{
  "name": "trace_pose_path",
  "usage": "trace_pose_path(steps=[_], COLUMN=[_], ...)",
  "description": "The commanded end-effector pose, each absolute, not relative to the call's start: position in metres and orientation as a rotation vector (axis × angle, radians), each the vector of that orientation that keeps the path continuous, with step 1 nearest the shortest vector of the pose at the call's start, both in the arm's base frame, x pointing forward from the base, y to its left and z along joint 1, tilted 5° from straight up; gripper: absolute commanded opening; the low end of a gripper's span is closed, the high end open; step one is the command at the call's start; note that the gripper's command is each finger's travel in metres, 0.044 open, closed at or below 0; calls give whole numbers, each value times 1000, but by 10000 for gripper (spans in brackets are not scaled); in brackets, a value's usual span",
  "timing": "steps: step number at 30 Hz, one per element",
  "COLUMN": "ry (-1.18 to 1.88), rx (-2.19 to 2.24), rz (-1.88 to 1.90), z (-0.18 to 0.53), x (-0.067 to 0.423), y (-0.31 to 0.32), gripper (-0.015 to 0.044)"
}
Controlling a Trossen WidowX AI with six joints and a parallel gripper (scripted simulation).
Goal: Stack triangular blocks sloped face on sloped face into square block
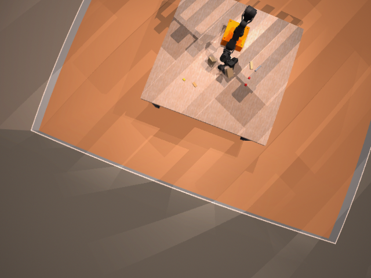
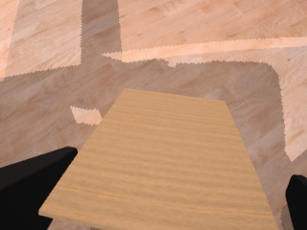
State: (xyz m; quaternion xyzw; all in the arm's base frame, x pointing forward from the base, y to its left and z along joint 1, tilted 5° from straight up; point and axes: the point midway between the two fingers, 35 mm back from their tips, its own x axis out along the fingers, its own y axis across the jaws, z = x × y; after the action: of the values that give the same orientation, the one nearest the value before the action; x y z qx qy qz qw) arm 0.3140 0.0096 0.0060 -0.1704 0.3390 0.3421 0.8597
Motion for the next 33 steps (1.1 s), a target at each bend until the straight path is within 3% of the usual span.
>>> trace_pose_path(steps=[1,9,15,24,33], ry=[725,722,722,722,715], rx=[-348,-346,-346,-346,-348], rz=[718,717,717,717,721], z=[-3,-10,-10,-10,-6], x=[312,315,315,315,316], y=[14,21,21,21,21], gripper=[440,440,282,222,0])
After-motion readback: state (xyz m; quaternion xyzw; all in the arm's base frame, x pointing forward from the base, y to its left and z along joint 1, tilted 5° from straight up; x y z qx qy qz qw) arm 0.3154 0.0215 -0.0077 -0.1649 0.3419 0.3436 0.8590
